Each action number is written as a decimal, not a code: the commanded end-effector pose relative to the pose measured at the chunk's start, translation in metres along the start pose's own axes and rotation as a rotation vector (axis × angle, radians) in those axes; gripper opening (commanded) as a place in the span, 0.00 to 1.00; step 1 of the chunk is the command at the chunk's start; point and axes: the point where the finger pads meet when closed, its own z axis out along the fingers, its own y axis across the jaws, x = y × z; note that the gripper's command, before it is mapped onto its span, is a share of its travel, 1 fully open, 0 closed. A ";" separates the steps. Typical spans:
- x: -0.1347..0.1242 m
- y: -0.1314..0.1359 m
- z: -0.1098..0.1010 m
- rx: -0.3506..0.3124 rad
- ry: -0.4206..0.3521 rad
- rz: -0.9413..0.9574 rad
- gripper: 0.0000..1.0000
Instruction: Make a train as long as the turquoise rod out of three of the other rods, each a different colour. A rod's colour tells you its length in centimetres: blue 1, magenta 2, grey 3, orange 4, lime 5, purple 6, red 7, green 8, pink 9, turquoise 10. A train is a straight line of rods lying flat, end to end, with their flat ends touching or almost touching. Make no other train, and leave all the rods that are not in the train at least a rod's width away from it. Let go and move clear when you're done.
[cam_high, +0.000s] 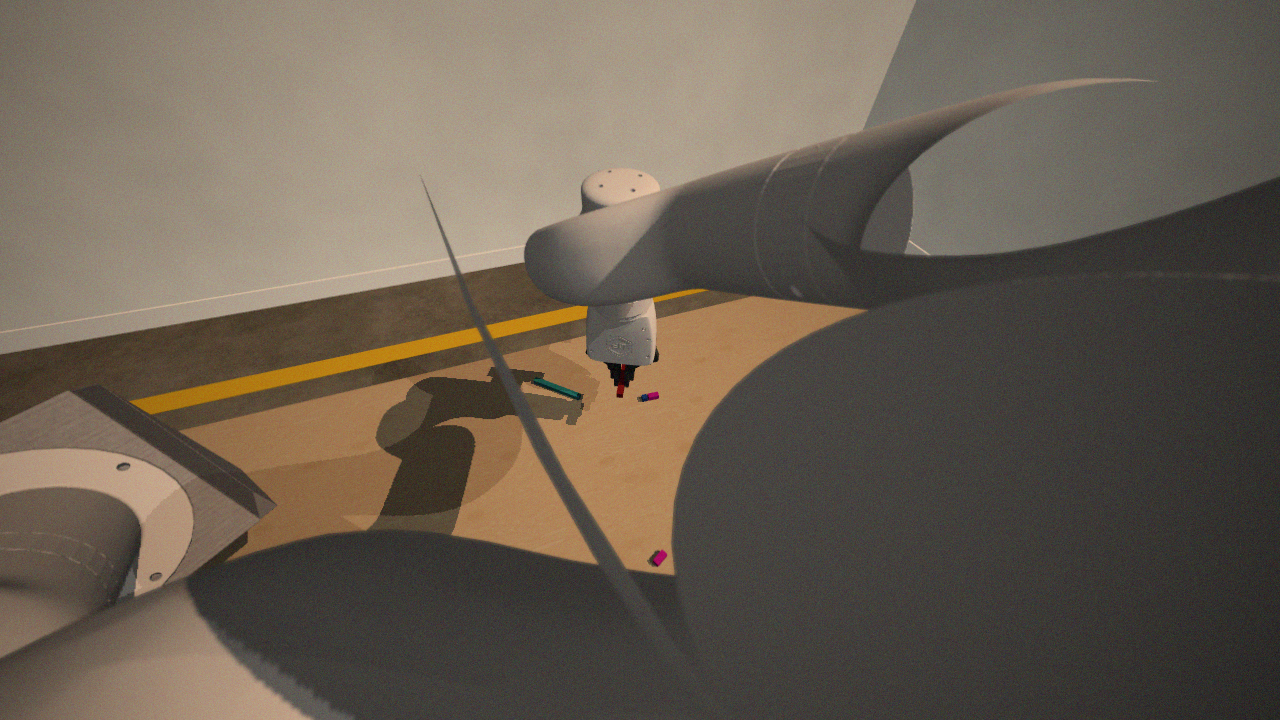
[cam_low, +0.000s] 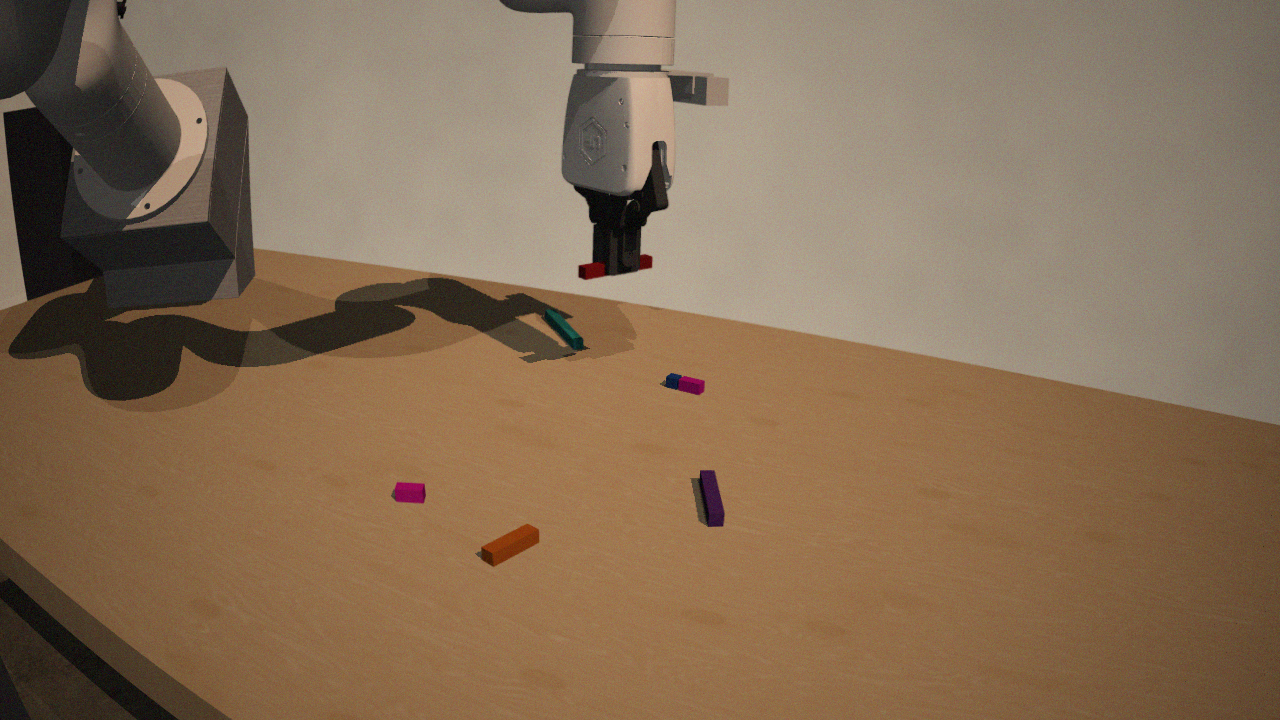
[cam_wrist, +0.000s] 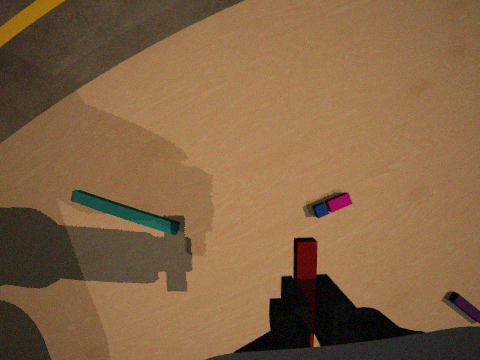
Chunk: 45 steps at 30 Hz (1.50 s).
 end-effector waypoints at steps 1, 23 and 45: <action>0.008 0.010 0.000 -0.006 0.001 0.128 0.04; 0.050 0.076 -0.001 -0.004 0.003 0.945 0.04; 0.061 0.097 -0.002 -0.002 0.004 1.205 0.04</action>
